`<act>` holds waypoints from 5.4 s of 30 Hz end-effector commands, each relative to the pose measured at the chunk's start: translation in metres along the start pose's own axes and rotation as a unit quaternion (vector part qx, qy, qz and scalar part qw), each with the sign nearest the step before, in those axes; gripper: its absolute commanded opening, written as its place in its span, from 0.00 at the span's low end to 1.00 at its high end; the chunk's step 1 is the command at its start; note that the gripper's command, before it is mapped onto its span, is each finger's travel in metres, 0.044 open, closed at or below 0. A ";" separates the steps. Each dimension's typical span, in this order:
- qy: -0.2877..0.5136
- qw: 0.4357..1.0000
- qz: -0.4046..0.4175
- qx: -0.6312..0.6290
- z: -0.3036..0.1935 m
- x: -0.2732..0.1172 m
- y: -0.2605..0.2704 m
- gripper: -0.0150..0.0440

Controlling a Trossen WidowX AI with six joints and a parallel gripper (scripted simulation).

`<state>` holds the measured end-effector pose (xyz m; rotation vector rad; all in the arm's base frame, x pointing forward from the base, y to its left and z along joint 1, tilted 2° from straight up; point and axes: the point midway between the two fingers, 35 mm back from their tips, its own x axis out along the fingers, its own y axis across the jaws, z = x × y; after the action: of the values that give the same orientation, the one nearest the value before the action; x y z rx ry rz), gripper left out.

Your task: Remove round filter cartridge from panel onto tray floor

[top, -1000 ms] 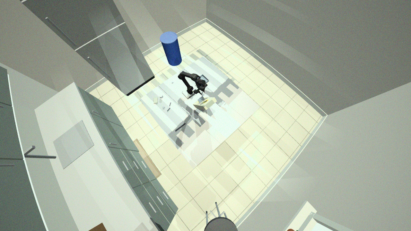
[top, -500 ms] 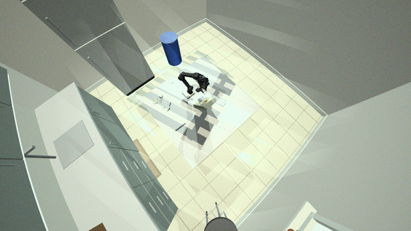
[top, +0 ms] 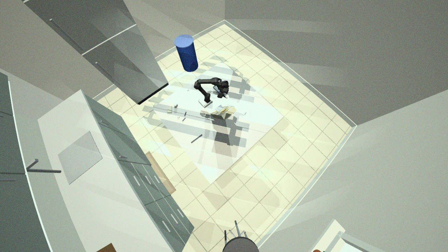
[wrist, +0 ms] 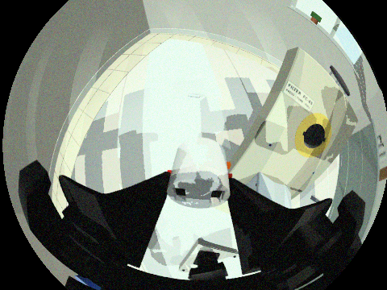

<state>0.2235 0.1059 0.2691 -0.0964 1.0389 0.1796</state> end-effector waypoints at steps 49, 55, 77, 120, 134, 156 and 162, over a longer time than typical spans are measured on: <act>0.003 0.834 0.274 -0.480 -0.155 0.025 0.195 0.25; 0.004 0.802 0.297 -0.518 -0.192 0.032 0.205 0.25; 0.006 0.748 0.332 -0.575 -0.270 0.073 0.212 0.25; 0.008 0.749 0.330 -0.574 -0.259 0.055 0.211 1.00; 0.008 0.749 0.330 -0.574 -0.259 0.055 0.211 1.00; 0.008 0.749 0.330 -0.574 -0.259 0.055 0.211 1.00; 0.008 0.749 0.330 -0.574 -0.259 0.055 0.211 1.00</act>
<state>-0.0095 0.2759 0.0931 -0.8546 0.8019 1.4758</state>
